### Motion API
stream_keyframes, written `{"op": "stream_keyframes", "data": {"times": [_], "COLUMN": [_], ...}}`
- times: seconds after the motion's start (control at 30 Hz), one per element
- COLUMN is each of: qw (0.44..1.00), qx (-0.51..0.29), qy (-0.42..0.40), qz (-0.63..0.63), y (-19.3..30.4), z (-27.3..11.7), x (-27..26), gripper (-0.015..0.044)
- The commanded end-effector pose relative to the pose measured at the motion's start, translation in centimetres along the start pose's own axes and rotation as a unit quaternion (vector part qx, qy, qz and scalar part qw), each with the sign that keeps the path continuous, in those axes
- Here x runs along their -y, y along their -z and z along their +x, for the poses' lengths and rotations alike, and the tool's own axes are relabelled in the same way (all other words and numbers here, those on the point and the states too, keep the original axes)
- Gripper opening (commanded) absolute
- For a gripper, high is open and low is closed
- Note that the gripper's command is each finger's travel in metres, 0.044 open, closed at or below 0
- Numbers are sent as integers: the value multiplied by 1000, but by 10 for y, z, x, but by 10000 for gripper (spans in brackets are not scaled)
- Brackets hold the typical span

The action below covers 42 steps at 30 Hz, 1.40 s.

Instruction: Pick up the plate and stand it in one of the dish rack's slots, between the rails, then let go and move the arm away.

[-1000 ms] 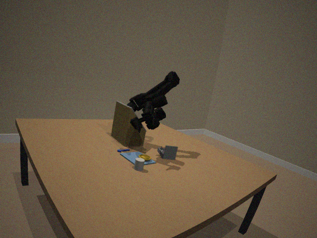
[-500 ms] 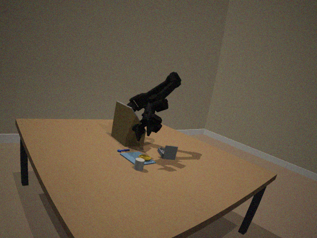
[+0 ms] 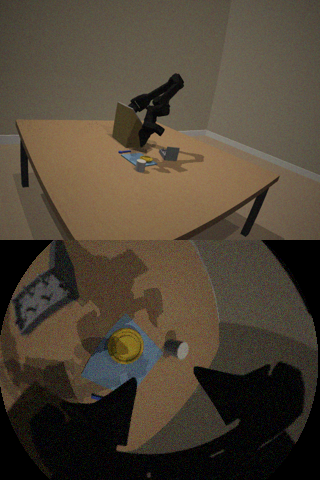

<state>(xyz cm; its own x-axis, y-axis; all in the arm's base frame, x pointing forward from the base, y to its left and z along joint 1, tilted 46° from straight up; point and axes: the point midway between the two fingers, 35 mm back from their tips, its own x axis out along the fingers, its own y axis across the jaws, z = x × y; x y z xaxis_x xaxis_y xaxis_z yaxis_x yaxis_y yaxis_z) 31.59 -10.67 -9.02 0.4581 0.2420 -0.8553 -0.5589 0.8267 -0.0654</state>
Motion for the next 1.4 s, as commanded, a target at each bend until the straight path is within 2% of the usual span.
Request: {"op": "stream_keyframes", "data": {"times": [0.0, 0.47, 0.93, 1.37], "qw": [998, 958, 870, 865], "qx": [3, -9, -44, -46], "qy": [-34, -153, -254, -258], "qz": [52, 242, 420, 428], "y": [-2, -13, -30, -32], "z": [4, 12, 11, 18], "x": [-2, -12, -18, -22], "gripper": [400, 400, 400, 400]}}
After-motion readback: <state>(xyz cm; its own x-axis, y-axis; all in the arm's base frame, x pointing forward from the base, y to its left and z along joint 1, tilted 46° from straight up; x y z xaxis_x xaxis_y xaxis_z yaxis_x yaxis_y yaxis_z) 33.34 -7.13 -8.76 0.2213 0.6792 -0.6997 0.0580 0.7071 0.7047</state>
